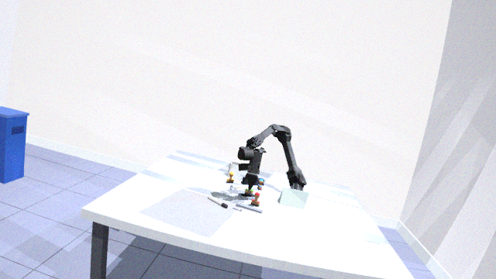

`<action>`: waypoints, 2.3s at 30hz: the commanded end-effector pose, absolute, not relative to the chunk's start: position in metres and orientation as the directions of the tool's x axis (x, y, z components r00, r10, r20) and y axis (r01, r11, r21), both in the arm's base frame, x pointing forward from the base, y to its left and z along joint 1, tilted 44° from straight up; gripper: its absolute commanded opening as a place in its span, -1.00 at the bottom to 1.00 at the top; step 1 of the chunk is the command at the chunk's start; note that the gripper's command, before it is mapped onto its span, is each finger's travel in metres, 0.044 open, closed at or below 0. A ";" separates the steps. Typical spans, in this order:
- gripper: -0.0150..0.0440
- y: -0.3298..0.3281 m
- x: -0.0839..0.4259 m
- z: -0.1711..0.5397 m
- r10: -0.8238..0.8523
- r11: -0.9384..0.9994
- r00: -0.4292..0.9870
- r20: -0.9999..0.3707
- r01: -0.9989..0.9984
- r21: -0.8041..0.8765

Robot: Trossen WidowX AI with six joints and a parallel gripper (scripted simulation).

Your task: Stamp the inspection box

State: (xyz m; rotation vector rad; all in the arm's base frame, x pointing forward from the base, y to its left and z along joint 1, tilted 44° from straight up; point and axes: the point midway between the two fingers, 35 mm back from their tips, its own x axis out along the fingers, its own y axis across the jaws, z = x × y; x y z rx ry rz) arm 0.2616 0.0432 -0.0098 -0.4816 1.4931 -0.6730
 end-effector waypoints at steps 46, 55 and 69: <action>-0.49 0.034 0.260 -0.018 -0.675 0.730 -0.045 -0.737 0.110 -0.675; -0.49 0.034 0.260 -0.019 -0.675 0.730 -0.045 -0.737 0.110 -0.675; -0.49 0.033 0.260 -0.019 -0.675 0.730 -0.045 -0.737 0.110 -0.675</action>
